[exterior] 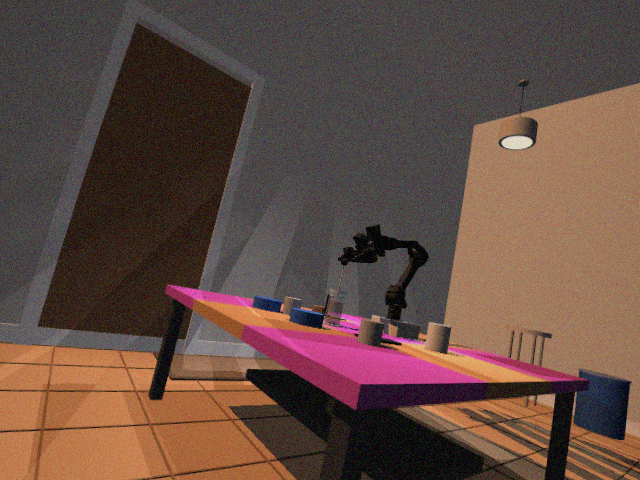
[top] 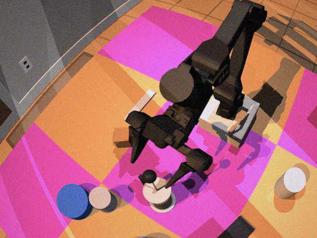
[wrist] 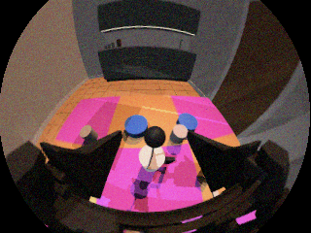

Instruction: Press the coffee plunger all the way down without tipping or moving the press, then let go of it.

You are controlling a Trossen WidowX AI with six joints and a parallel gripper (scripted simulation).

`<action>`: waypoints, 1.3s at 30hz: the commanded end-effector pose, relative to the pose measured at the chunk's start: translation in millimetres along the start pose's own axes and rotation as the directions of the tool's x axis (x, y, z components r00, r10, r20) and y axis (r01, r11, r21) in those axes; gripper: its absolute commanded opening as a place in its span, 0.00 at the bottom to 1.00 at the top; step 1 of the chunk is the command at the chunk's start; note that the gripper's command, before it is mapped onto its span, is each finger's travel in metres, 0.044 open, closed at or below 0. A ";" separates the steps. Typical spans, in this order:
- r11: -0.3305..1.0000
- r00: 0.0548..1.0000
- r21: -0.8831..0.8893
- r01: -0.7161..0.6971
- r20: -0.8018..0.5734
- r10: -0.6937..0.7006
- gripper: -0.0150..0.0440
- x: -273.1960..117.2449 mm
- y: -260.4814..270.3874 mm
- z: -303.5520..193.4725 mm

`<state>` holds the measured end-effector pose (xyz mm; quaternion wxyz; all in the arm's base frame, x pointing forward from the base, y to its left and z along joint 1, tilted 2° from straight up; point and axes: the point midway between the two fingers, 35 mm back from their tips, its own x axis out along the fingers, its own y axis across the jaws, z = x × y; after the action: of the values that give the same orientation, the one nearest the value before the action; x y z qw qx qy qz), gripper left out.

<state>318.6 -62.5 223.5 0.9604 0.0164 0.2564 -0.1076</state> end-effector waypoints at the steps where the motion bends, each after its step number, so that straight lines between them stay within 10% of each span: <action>1: 1.000 1.000 -0.005 -0.003 -0.002 0.003 1.00 7.2 0.4 -1.4; 15: 1.000 1.000 -0.005 -0.003 -0.002 0.003 0.47 8.2 0.4 -1.5; 39: 1.000 1.000 -0.005 -0.003 -0.002 0.003 0.47 22.0 0.5 -16.8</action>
<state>329.3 -65.0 213.6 0.9639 0.0155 0.2432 -0.1072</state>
